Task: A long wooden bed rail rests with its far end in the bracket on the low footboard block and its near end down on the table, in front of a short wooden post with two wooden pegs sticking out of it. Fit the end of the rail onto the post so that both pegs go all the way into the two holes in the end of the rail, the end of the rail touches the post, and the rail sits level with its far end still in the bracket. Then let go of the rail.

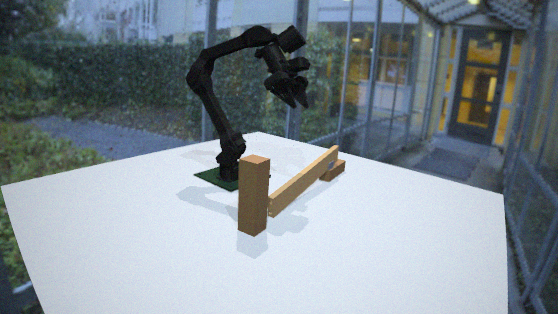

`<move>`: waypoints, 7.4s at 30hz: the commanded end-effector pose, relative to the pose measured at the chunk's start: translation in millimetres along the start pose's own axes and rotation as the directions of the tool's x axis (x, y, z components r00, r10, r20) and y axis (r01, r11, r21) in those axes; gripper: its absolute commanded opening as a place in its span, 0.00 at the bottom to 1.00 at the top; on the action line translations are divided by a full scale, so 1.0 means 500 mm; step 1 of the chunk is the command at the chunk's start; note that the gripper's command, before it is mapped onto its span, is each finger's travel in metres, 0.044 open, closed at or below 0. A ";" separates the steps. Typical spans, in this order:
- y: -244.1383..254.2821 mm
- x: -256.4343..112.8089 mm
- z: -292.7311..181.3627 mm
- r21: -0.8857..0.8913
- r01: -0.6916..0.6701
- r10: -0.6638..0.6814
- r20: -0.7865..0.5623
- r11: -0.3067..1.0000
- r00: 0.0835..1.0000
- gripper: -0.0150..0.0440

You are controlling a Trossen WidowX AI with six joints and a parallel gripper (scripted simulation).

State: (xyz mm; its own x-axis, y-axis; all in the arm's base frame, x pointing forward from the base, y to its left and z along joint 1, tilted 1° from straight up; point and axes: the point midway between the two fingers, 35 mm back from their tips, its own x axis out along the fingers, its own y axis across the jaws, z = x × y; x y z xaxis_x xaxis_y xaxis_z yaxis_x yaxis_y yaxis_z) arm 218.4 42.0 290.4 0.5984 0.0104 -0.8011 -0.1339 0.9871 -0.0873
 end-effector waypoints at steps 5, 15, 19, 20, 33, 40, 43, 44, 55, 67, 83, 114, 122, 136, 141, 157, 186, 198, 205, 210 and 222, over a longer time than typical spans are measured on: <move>-0.058 0.182 -0.048 -0.632 -0.197 -0.020 -0.319 0.750 0.947 1.00; -0.120 0.292 -0.122 -0.807 -0.509 0.033 -0.525 0.301 0.851 1.00; -0.148 0.322 -0.159 -0.800 -0.589 0.067 -0.585 0.115 0.808 1.00; -0.151 0.325 -0.162 -0.798 -0.595 0.071 -0.591 0.098 0.804 1.00; -0.145 0.330 -0.164 -0.798 -0.596 0.072 -0.592 0.094 0.803 1.00; -0.144 0.350 -0.176 -0.798 -0.596 0.072 -0.591 0.094 0.803 1.00; -0.144 0.358 -0.181 -0.798 -0.596 0.072 -0.591 0.094 0.803 1.00; -0.144 0.361 -0.183 -0.798 -0.596 0.072 -0.591 0.094 0.803 1.00; -0.142 0.389 -0.203 -0.798 -0.596 0.072 -0.591 0.094 0.803 1.00; -0.139 0.419 -0.228 -0.797 -0.596 0.072 -0.592 0.094 0.803 1.00; -0.137 0.438 -0.246 -0.797 -0.596 0.072 -0.592 0.094 0.803 0.73; -0.139 0.433 -0.243 -0.797 -0.596 0.072 -0.592 0.094 0.803 0.25; -0.139 0.427 -0.237 -0.797 -0.596 0.072 -0.592 0.094 0.803 0.25; -0.141 0.418 -0.226 -0.798 -0.596 0.072 -0.592 0.094 0.803 0.25; -0.141 0.414 -0.222 -0.798 -0.596 0.072 -0.592 0.094 0.803 0.25; -0.142 0.402 -0.212 -0.798 -0.596 0.072 -0.591 0.094 0.803 0.25; -0.145 0.379 -0.194 -0.798 -0.596 0.072 -0.591 0.094 0.803 0.25; -0.145 0.373 -0.190 -0.798 -0.596 0.072 -0.591 0.094 0.803 0.25; -0.145 0.378 -0.194 -0.798 -0.596 0.072 -0.591 0.094 0.803 0.25; -0.144 0.381 -0.198 -0.798 -0.596 0.072 -0.592 0.094 0.803 0.25; -0.144 0.375 -0.196 -0.798 -0.596 0.072 -0.592 0.094 0.803 0.25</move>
State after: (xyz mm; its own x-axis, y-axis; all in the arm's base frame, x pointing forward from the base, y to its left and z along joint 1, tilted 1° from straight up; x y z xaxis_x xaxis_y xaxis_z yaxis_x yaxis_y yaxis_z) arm 262.7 -43.2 86.0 0.0004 -0.0161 -0.9999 -0.9991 -0.0413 0.0003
